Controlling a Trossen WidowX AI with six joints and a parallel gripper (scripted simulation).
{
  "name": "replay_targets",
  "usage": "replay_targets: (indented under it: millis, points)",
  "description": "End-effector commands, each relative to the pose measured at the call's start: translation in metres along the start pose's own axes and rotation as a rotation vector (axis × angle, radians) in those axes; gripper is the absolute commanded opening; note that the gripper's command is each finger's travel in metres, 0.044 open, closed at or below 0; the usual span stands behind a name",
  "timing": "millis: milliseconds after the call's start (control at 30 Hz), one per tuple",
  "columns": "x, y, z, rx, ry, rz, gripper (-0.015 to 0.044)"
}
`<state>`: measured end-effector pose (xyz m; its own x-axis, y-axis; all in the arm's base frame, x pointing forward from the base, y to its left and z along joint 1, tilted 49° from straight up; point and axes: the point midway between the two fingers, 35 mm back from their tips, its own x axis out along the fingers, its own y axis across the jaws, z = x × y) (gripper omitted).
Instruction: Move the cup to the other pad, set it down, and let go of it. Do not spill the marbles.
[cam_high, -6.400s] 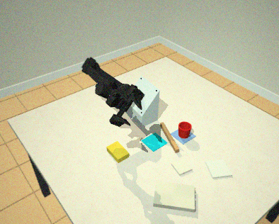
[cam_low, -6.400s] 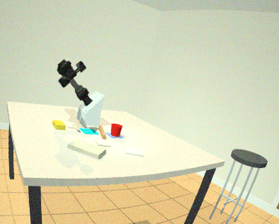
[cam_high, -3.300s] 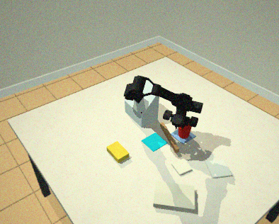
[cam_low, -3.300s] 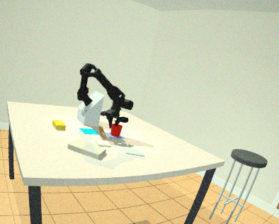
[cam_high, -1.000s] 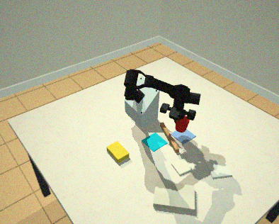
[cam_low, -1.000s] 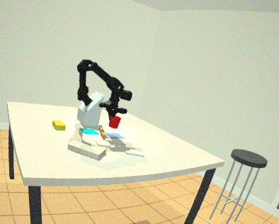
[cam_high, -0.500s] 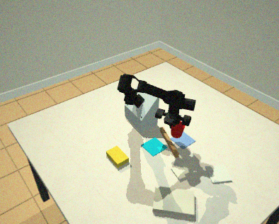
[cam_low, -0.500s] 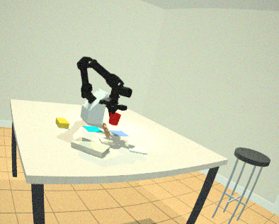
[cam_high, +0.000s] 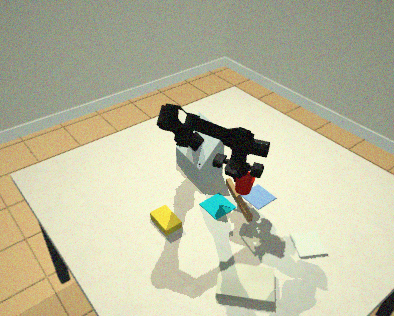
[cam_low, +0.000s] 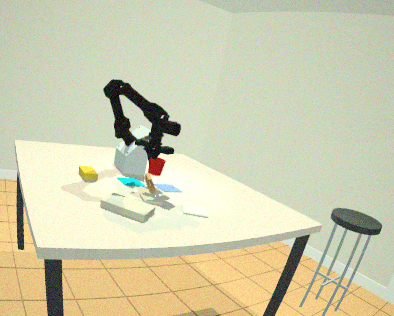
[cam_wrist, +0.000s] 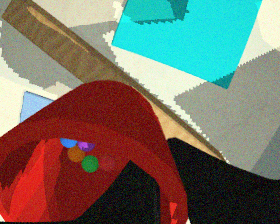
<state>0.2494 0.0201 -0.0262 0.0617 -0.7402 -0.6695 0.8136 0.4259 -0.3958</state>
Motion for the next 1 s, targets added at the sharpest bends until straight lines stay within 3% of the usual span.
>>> replay_targets:
  millis: [0, 967]
  points:
    - [0.001, -0.008, 0.005, -0.006, -0.004, -0.006, 0.0]
    - [-0.001, -0.046, 0.038, -0.007, -0.005, -0.008, 0.0]
